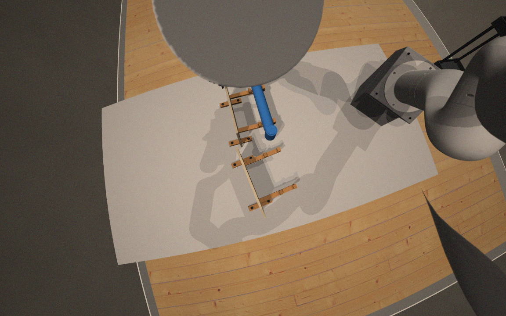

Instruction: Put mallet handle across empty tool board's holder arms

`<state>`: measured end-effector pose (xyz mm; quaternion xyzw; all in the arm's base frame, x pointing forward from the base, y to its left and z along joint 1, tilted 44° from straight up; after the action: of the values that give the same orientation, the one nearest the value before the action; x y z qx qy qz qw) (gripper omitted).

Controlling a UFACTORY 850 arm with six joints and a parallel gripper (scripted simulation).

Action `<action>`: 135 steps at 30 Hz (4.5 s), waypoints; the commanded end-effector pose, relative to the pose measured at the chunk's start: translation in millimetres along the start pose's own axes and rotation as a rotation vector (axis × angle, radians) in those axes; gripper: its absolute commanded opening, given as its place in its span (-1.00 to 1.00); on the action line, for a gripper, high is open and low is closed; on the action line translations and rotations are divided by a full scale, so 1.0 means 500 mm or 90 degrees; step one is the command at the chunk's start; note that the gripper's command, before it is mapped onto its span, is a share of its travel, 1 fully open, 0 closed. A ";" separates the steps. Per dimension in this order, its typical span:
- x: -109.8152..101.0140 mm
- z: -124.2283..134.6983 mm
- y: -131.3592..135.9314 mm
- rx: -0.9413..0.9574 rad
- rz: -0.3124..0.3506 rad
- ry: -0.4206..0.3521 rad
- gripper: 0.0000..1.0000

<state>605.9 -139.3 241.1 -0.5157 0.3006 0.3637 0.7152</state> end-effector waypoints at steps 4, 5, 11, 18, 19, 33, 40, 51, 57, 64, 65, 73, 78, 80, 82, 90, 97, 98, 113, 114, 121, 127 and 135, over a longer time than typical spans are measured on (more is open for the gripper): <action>-0.021 0.034 0.100 -0.009 0.036 -0.086 1.00; -0.021 0.034 0.100 -0.009 0.036 -0.086 1.00; -0.021 0.037 0.102 -0.010 0.037 -0.089 1.00; -0.019 0.047 0.111 -0.014 0.039 -0.100 1.00; -0.019 0.052 0.117 -0.015 0.041 -0.106 1.00; -0.026 0.124 0.196 -0.034 0.061 -0.196 1.00; -0.032 0.131 0.210 -0.033 0.065 -0.210 1.00; 0.090 0.173 0.227 -0.033 0.067 -0.210 1.00; 0.147 0.193 0.234 -0.033 0.067 -0.210 1.00; 0.153 0.195 0.235 -0.033 0.067 -0.210 1.00; 0.153 0.195 0.235 -0.033 0.067 -0.210 1.00; 0.153 0.195 0.235 -0.033 0.067 -0.210 -1.00; 0.153 0.195 0.235 -0.033 0.067 -0.210 -1.00; 0.153 0.195 0.235 -0.033 0.067 -0.210 -1.00; 0.153 0.195 0.235 -0.033 0.067 -0.210 -1.00; 0.153 0.195 0.235 -0.033 0.067 -0.210 -1.00; 0.153 0.195 0.235 -0.033 0.067 -0.210 -1.00; 0.153 0.195 0.235 -0.033 0.067 -0.210 -1.00; 0.040 0.156 0.224 -0.033 0.066 -0.210 -1.00; 0.025 0.151 0.221 -0.033 0.066 -0.210 -1.00; -0.032 0.133 0.212 -0.033 0.066 -0.211 -1.00; -0.043 0.238 0.208 -0.038 0.069 -0.203 -1.00; -0.064 0.363 0.217 -0.042 0.070 -0.198 -1.00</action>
<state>510.8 19.6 249.1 -0.4561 0.1988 0.4893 0.7162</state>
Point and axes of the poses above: the point where the finger pads meet when closed, its own x axis out along the fingers, its own y axis across the jaws, z = x × y, the point moved 2 cm from there along -x, back along the fingers, and after that the axes turned 8 degrees about x, right-handed, at the moved point
